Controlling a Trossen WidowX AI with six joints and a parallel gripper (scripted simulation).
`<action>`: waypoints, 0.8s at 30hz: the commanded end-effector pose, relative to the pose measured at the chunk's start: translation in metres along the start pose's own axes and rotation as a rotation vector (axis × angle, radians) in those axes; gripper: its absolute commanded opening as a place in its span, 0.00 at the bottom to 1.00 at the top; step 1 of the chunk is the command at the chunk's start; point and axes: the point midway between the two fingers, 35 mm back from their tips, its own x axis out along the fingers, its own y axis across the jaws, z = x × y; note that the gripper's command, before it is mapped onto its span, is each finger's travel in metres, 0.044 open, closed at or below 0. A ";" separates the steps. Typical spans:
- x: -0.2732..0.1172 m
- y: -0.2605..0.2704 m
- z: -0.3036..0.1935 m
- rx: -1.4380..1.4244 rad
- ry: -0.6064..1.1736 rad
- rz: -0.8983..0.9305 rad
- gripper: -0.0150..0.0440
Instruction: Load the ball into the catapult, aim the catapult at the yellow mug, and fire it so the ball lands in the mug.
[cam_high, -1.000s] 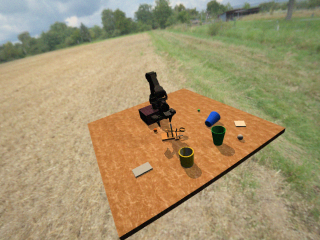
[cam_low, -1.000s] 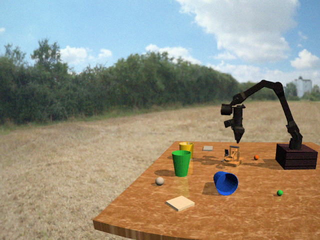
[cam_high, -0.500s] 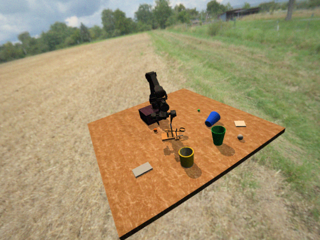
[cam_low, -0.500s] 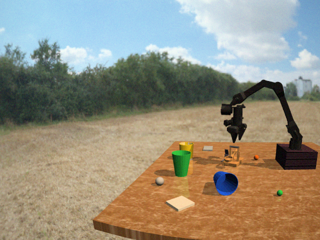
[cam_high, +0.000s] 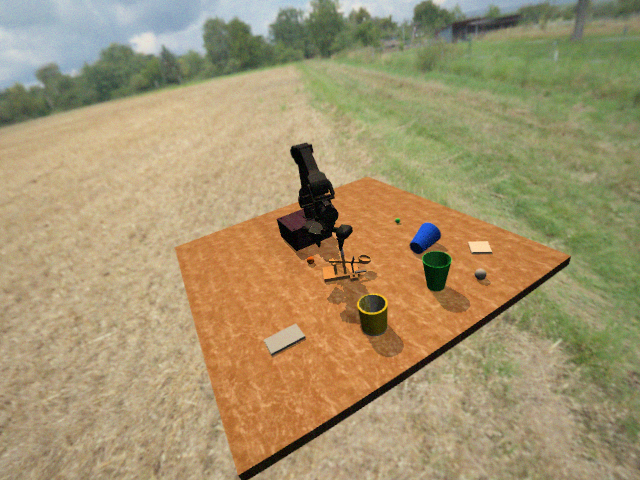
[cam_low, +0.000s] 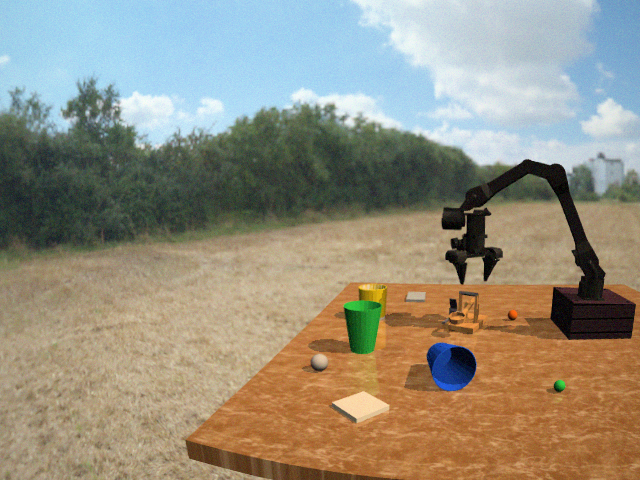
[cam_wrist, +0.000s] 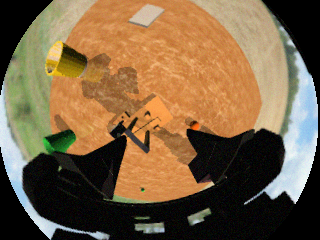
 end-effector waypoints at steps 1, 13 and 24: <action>-0.001 0.000 0.000 0.119 0.003 0.000 1.00; -0.001 -0.001 0.000 0.534 0.004 -0.002 1.00; -0.002 -0.001 0.000 0.914 0.004 -0.003 1.00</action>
